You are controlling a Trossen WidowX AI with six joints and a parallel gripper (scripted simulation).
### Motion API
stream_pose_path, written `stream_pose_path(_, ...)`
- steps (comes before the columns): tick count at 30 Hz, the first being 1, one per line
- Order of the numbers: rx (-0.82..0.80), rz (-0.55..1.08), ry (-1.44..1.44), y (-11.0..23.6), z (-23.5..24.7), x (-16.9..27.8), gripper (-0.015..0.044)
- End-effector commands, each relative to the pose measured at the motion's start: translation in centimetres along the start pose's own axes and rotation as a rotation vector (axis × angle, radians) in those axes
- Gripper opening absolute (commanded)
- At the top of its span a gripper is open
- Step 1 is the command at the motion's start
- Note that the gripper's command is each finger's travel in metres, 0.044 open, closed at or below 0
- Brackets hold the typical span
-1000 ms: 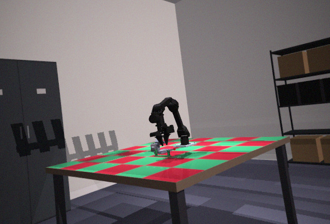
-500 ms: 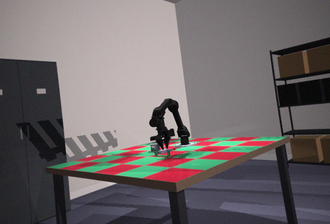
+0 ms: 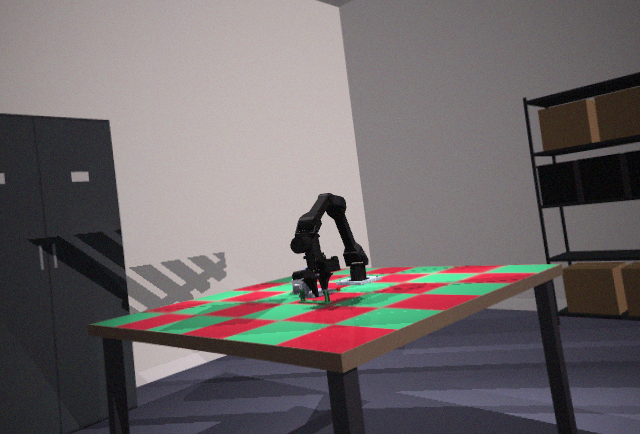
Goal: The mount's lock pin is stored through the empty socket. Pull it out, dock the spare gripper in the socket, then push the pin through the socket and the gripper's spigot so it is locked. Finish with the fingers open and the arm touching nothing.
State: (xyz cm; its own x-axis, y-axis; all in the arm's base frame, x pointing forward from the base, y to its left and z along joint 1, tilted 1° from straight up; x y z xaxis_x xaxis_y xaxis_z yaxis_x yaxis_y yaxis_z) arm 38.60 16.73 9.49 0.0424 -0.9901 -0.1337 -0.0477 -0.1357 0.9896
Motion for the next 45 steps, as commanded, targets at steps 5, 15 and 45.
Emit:
stream_pose_path(5, -0.005, 0.008, 0.004, -0.6, 0.2, 0.2, 0.0180)
stream_pose_path(15, -0.005, 0.008, 0.004, -0.6, 0.2, 0.2, 0.0000)
stream_pose_path(45, -0.052, 0.019, -0.006, 2.1, 1.0, 0.1, 0.0000)
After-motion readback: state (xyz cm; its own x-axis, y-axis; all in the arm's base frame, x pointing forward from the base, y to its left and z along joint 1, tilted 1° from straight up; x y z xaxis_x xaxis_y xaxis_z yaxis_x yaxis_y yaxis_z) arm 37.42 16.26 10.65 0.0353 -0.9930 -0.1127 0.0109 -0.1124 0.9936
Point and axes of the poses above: the point midway between the two fingers, 35 mm back from their tips, its own y axis back along the fingers, its own z axis across the jaws, x = y × z, the point moved 3 cm from there along y, back along the fingers
